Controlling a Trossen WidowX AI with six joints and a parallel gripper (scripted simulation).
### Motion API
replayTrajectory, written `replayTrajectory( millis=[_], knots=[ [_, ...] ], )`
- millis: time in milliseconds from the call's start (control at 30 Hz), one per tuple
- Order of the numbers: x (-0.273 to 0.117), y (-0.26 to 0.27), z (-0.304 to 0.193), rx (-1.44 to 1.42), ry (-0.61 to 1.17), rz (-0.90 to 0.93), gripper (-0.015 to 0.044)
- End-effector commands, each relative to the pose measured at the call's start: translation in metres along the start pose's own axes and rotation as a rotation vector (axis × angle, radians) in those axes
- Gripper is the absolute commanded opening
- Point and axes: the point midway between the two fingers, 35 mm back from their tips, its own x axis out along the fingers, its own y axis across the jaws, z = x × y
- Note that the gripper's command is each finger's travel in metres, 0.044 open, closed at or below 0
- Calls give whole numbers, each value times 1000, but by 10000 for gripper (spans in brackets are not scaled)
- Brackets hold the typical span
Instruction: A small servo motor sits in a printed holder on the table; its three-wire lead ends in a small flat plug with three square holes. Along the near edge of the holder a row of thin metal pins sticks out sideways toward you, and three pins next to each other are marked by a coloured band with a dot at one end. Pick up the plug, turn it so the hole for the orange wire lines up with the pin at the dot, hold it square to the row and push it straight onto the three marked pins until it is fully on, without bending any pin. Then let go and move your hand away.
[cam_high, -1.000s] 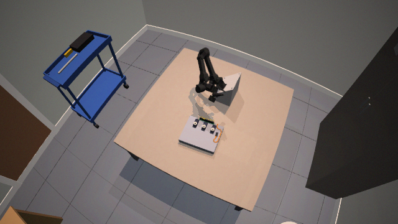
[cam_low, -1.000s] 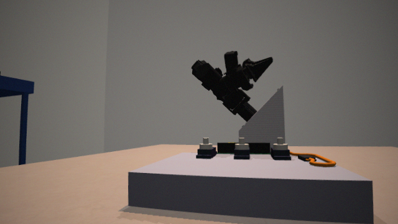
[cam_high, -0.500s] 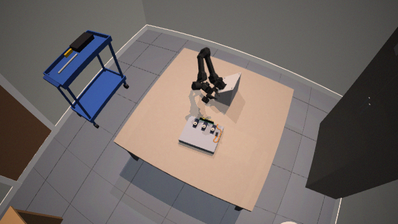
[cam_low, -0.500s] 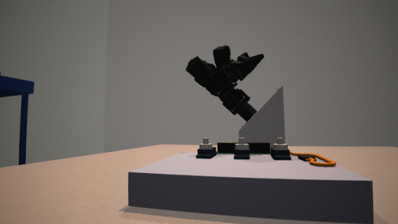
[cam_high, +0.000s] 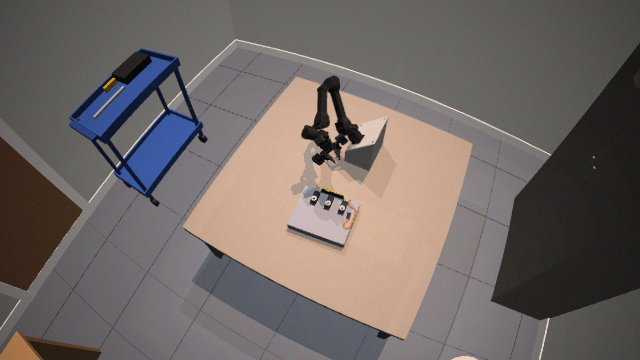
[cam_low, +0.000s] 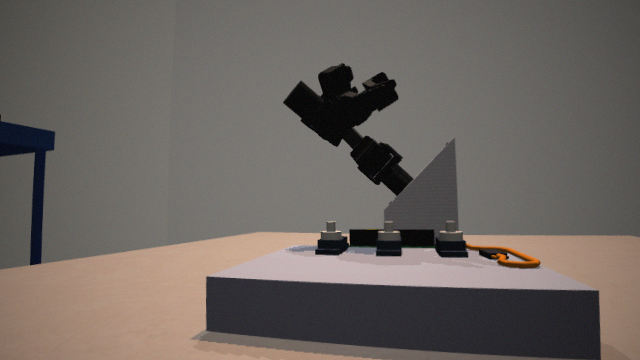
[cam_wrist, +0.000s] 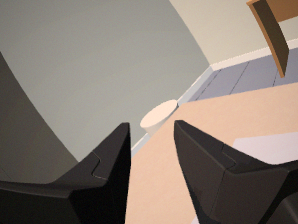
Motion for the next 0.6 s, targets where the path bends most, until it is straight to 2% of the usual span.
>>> replayTrajectory(
  millis=[0,567],
  knots=[
    [-4,-14,14,-3,-25,-74,115],
    [-31,-63,61,24,-127,-361,115]
  ],
)
